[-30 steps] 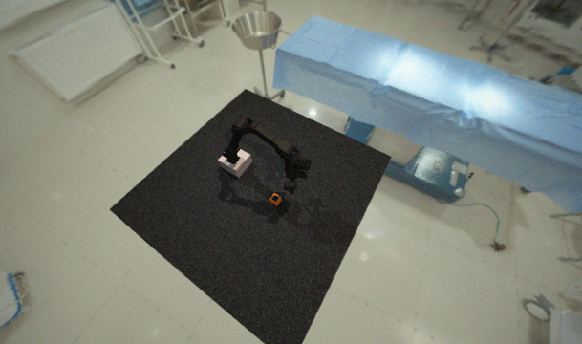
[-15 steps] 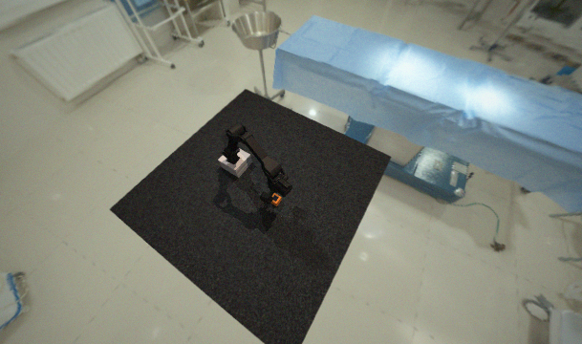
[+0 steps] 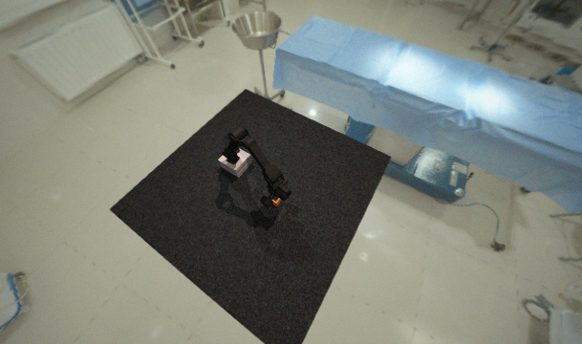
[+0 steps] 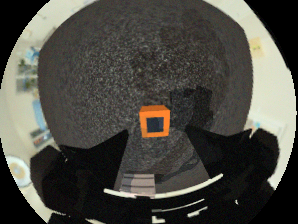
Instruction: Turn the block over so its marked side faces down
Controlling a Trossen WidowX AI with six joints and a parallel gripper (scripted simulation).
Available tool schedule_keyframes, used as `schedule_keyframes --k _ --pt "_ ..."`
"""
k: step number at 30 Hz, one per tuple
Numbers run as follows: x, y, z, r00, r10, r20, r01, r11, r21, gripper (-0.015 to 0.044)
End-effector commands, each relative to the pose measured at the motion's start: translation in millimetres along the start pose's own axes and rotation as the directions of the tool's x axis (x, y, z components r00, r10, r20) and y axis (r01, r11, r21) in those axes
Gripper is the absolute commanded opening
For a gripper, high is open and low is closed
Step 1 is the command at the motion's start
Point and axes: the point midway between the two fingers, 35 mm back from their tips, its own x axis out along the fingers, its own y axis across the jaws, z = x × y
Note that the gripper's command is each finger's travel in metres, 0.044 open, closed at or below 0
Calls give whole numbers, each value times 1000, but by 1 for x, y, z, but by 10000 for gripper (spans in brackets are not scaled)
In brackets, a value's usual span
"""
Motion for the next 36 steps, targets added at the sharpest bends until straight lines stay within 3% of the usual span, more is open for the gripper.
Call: schedule_keyframes --k 1,24,32,36 --pt "7 1 0 1000 6 -1 -6 1000 4 440" --pt "41 1 -1 1000 6 -1 -6 1000 4 440" --pt "41 1 -1 1000 6 -1 -6 1000 4 230" --pt "41 1 -1 1000 6 -1 -6 1000 4 203"
